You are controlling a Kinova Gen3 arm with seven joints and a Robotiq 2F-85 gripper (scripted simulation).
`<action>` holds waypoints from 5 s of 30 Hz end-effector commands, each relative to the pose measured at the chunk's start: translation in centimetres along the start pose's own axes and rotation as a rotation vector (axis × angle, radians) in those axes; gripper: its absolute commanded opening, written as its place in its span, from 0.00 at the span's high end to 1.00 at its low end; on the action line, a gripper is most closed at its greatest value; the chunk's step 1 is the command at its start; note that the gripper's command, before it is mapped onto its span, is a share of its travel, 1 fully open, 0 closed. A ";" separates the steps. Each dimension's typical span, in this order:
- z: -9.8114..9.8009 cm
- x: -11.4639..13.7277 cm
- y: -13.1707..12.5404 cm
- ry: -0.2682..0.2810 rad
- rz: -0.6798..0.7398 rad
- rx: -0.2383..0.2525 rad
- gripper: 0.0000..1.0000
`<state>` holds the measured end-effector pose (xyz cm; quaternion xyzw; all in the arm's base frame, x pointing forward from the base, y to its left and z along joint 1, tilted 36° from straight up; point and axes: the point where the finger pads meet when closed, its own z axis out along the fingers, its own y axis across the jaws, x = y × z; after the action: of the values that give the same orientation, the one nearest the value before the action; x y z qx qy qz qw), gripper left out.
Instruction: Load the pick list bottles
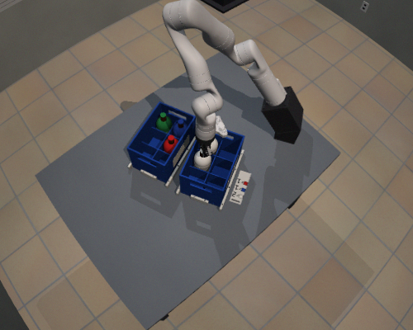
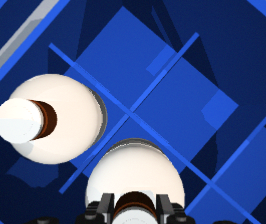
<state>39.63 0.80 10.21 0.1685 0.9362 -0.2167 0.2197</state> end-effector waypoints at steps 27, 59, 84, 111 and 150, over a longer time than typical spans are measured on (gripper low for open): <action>1.2 0.0 0.0 -0.001 0.000 -0.001 0.90; 1.8 0.0 0.0 -0.001 0.000 -0.001 0.90; 1.8 0.0 0.0 -0.001 0.000 -0.001 0.90; 2.2 0.0 0.0 -0.001 0.000 -0.001 0.33; 2.2 0.0 0.0 -0.001 0.000 -0.001 0.33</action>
<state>40.38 -0.26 8.43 0.1685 0.9362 -0.2166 0.2198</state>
